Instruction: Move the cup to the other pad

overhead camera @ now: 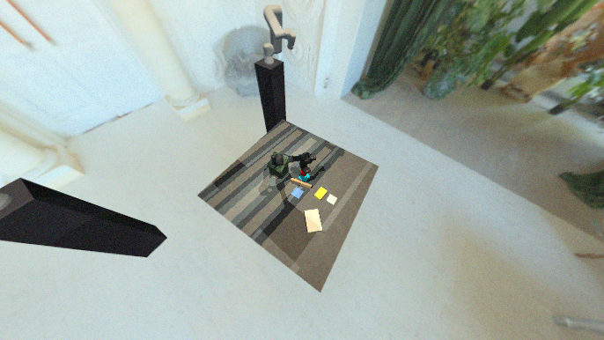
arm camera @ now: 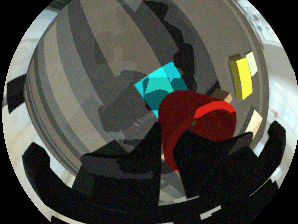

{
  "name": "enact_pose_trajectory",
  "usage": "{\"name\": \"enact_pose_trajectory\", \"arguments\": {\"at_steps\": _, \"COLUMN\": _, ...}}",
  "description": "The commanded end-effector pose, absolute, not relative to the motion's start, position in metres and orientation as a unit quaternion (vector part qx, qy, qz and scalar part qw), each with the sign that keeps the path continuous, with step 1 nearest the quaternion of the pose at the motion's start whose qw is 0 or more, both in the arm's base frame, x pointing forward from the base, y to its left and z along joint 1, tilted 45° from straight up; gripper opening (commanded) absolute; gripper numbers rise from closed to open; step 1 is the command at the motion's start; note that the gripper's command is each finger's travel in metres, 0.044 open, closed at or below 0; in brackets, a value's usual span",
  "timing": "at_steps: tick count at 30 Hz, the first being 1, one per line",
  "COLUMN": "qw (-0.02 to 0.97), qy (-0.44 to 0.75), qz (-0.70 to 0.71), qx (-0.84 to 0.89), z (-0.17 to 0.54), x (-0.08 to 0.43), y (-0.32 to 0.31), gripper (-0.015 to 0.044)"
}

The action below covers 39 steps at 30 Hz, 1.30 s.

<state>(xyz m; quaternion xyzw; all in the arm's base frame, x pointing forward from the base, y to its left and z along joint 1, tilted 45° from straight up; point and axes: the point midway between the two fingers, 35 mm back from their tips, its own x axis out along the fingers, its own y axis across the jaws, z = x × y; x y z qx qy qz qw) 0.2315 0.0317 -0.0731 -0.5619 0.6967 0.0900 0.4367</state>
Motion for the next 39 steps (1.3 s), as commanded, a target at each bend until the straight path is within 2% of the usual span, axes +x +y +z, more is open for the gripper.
{"name": "enact_pose_trajectory", "arguments": {"at_steps": 1, "qw": 0.441, "qy": 0.696, "qz": 0.09, "qx": -0.56, "z": -0.079, "x": 0.231, "y": 0.041, "gripper": 0.0}}
{"name": "enact_pose_trajectory", "arguments": {"at_steps": 39, "qw": 0.441, "qy": 0.696, "qz": 0.09, "qx": -0.56, "z": -0.119, "x": 0.231, "y": 0.011, "gripper": 0.0}}
